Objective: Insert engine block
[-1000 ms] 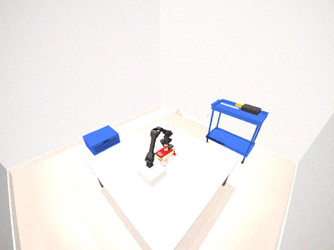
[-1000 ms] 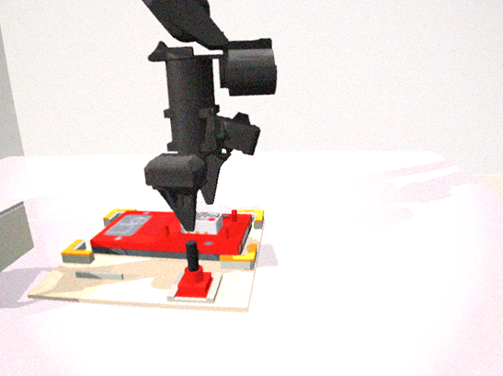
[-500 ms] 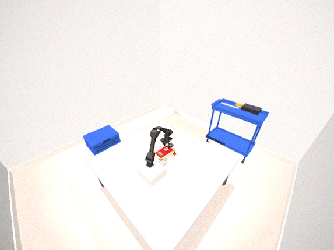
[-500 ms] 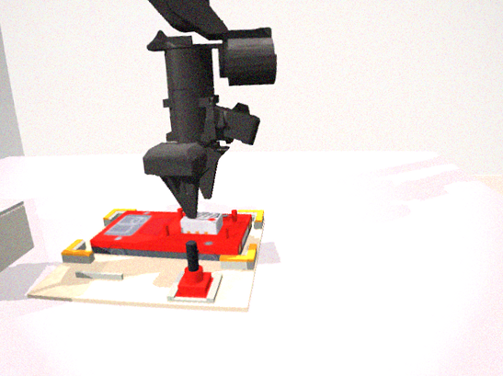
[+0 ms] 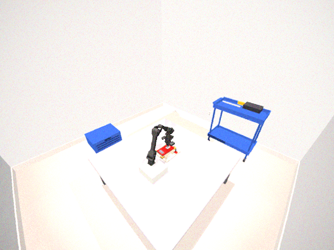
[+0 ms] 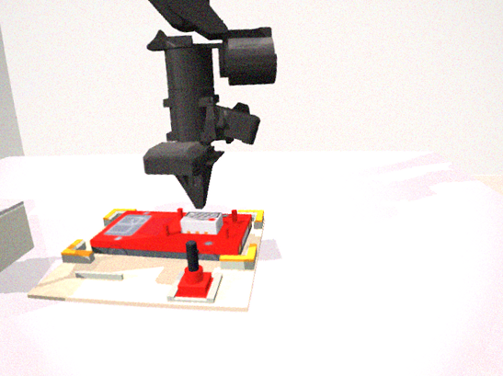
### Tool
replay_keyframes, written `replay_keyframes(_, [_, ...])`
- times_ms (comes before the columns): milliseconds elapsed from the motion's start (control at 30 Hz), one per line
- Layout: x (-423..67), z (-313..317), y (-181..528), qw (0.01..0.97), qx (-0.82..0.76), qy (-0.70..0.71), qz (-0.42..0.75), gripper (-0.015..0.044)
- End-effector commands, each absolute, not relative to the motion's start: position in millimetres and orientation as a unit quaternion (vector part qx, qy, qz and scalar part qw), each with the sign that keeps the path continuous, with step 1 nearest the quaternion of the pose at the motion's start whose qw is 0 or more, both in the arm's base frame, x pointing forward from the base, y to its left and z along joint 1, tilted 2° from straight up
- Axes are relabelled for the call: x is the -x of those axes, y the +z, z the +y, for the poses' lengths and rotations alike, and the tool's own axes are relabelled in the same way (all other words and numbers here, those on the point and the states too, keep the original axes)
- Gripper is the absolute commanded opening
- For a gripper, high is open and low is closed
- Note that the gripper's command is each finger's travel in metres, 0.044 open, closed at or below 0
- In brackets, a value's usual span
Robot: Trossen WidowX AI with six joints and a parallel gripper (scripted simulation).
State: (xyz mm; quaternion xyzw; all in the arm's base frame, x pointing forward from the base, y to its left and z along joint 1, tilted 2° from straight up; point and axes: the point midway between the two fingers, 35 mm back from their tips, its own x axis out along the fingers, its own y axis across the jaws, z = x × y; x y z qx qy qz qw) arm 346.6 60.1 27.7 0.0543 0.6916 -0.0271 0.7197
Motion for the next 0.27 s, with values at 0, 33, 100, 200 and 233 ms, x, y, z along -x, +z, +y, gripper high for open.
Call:
replay_keyframes(0, [-346.7, 59.6, 28.3, 0.720, -0.052, -0.027, 0.691, 0.0000])
replay_keyframes(33, [-346.7, 59.6, 28.3, 0.720, -0.052, -0.027, 0.691, 0.0000])
replay_keyframes(100, [-346.7, 59.6, 28.3, 0.720, -0.052, -0.027, 0.691, 0.0000])
replay_keyframes(200, [-346.7, 59.6, 28.1, 0.720, -0.052, -0.027, 0.691, 0.0000])
replay_keyframes(233, [-346.6, 59.9, 28.0, 0.720, -0.053, -0.027, 0.691, 0.0000])
